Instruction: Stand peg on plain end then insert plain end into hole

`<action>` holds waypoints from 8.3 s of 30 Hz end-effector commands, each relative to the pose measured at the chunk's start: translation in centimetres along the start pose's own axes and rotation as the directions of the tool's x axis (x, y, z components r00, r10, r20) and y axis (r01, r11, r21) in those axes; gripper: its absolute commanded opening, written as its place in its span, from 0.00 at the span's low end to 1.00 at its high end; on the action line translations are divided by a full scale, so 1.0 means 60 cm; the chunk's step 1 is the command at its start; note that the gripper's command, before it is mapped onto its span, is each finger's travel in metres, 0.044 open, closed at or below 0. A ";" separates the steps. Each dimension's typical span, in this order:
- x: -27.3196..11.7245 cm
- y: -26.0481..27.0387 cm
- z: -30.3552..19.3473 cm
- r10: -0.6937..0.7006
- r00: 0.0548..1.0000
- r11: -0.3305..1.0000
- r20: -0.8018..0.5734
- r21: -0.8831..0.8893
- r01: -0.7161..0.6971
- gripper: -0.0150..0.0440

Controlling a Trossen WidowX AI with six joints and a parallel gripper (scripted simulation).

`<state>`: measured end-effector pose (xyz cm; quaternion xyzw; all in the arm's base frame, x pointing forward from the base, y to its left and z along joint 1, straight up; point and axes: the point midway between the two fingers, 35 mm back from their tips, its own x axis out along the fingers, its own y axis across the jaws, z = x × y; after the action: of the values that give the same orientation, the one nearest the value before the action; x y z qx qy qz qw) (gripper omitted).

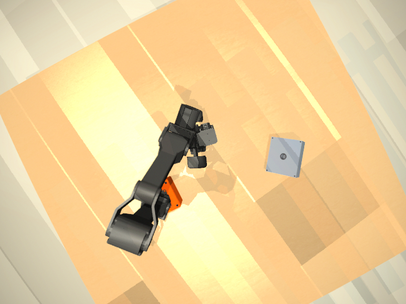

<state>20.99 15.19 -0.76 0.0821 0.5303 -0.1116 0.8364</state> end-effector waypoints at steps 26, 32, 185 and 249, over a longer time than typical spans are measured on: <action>-0.021 -0.003 -0.025 -0.005 0.971 1.000 0.240 0.005 0.004 0.34; -0.025 -0.003 -0.030 -0.005 0.957 1.000 0.290 0.005 0.004 0.34; -0.047 -0.015 -0.122 0.058 0.653 0.995 0.756 -0.093 0.019 0.34; -0.047 -0.016 -0.127 0.106 0.619 0.988 0.778 -0.153 0.023 0.34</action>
<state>12.94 16.58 -1.37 -0.0268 0.1163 -0.0757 0.9900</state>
